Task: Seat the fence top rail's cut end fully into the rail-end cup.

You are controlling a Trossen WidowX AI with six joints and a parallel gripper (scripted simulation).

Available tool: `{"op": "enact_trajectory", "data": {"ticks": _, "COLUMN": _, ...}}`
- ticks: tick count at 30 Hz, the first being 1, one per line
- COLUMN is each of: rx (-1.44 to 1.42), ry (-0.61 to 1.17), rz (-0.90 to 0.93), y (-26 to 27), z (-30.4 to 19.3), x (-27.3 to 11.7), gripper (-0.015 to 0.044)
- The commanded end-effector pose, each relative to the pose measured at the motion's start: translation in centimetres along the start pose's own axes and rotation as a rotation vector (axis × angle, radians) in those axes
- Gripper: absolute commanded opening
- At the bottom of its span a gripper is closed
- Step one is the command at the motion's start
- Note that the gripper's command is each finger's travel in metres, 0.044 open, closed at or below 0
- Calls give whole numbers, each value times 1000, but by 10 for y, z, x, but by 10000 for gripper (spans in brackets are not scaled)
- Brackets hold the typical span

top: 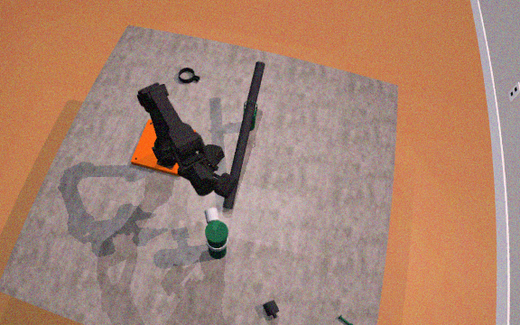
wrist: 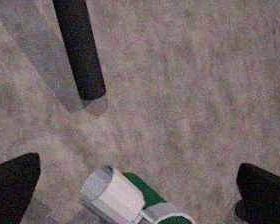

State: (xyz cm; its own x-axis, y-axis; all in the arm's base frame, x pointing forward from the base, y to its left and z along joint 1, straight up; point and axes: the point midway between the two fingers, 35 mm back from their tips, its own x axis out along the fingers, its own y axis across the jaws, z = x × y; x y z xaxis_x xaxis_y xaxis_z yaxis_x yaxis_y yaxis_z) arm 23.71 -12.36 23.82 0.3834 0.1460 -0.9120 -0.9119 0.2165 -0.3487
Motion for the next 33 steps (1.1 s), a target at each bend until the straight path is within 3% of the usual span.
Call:
{"op": "enact_trajectory", "data": {"ticks": 1, "rx": -522, "ry": -98, "rz": -71, "y": 8, "z": -60, "x": -9, "gripper": 440}}
{"op": "enact_trajectory", "data": {"ticks": 7, "rx": -764, "ry": -95, "rz": -98, "y": 10, "z": -66, "x": -11, "gripper": 440}}
{"op": "enact_trajectory", "data": {"ticks": 24, "rx": -764, "ry": -95, "rz": -98, "y": 10, "z": -67, "x": -9, "gripper": 440}}
{"op": "enact_trajectory", "data": {"ticks": 33, "rx": -764, "ry": -95, "rz": -98, "y": 29, "z": -80, "x": 43, "gripper": 440}}
